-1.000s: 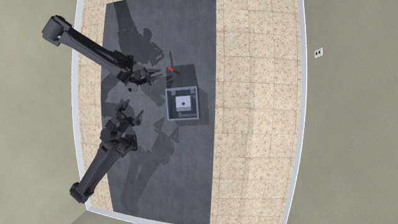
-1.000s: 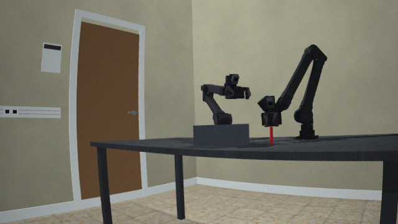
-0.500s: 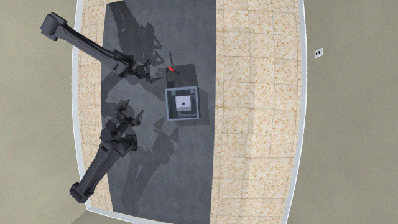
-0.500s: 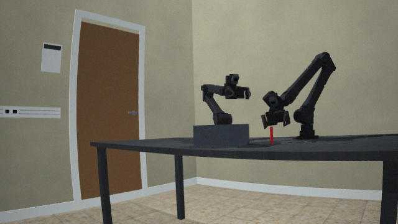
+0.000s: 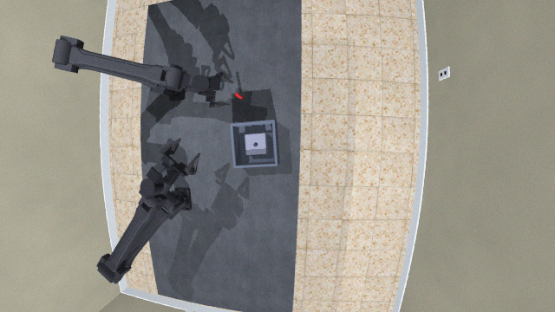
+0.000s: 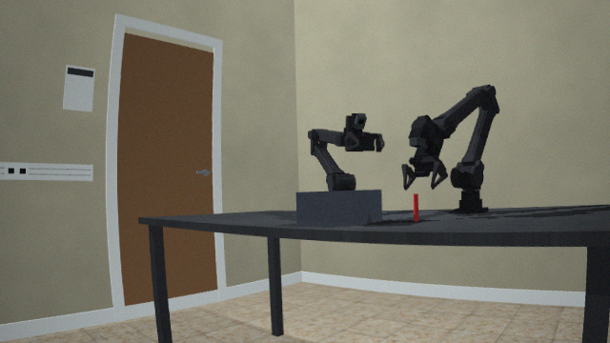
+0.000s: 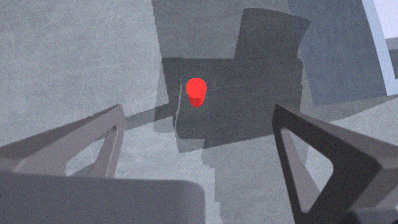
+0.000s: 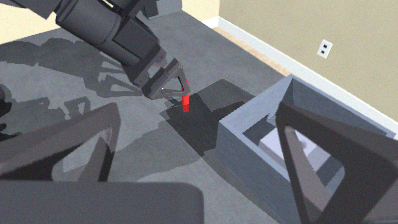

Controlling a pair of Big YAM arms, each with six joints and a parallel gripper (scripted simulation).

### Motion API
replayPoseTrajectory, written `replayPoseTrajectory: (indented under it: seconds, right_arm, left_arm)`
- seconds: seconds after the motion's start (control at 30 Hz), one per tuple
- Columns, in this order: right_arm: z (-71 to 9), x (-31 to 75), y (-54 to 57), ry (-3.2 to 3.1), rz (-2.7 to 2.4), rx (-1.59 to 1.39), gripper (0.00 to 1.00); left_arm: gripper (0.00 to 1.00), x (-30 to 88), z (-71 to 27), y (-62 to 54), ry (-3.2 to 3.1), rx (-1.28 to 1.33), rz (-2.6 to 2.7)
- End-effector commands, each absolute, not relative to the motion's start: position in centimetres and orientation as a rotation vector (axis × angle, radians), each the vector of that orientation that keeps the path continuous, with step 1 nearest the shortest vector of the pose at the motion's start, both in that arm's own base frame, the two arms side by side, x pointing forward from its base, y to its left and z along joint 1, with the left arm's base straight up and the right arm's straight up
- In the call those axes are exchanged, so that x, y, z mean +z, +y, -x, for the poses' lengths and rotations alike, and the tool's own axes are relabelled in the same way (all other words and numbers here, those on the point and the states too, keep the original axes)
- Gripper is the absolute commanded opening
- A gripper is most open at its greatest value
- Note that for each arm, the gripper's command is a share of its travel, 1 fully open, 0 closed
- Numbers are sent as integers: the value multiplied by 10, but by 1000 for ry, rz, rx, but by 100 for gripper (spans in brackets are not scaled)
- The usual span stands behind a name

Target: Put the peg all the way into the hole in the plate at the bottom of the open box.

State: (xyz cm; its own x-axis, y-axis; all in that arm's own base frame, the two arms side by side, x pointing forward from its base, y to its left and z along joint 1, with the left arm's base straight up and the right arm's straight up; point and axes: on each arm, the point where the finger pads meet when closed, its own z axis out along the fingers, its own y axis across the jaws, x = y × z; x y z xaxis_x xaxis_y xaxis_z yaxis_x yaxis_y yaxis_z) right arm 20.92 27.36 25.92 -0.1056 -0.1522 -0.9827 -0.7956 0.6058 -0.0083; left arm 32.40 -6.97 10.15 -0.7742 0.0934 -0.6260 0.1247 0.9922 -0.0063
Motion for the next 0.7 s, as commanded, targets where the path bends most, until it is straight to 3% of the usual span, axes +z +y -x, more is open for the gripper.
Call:
replayPoseTrajectory:
  seconds: [0.0,0.5,0.67]
  right_arm:
    - [-212,277,277,1588,785,673,100]
    - [-212,277,277,1588,785,673,100]
    - [-212,277,277,1588,785,673,100]
  left_arm:
    - [100,133,-355,-69,2466,-48,-263]
    - [100,136,-356,-73,2474,-86,-250]
    - [43,135,-361,-75,2540,-130,-40]
